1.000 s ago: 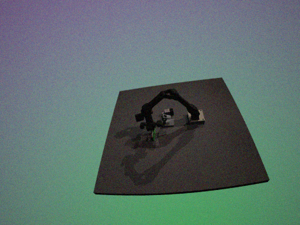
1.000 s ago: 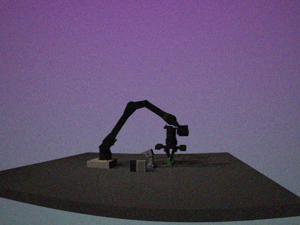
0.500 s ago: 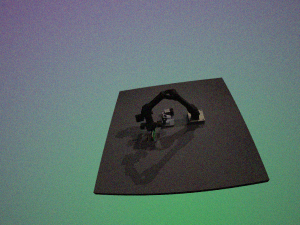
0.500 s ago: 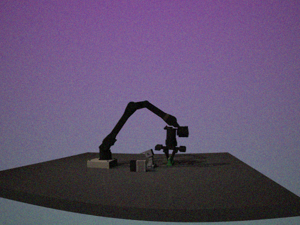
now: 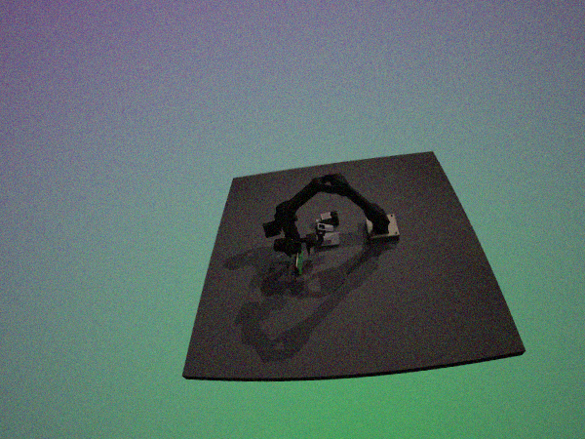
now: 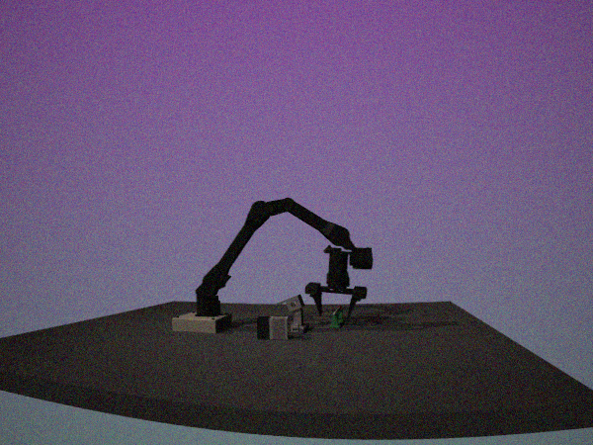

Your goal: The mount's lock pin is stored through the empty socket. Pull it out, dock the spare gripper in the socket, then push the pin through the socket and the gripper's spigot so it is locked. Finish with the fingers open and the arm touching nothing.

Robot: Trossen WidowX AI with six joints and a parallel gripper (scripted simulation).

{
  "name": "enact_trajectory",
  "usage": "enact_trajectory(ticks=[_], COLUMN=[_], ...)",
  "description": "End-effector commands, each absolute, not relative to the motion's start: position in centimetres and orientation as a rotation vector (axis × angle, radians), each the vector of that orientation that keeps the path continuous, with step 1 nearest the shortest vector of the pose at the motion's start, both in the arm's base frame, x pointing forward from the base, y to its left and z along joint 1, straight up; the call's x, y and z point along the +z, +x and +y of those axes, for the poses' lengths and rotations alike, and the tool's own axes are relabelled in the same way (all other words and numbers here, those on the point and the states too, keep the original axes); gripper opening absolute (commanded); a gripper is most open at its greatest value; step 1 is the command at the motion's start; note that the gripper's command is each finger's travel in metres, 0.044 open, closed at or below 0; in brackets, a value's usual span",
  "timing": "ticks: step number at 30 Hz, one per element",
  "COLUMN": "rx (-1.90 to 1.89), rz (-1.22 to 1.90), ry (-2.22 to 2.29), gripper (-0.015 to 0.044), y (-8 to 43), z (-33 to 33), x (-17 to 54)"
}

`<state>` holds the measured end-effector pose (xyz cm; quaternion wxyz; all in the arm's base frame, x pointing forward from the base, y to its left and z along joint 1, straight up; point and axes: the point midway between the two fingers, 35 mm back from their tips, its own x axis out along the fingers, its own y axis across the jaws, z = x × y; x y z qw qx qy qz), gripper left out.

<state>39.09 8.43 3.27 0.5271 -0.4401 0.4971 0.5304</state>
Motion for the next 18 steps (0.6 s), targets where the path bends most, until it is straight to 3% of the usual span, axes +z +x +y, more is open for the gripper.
enact_trajectory(ticks=[1, 18], rx=[1.266, 1.296], rz=[1.186, 1.231], ry=[-1.053, -1.032], gripper=[0.044, 0.044], y=[39.1, 38.3], z=[8.4, 8.3], x=[4.4, 6.9])
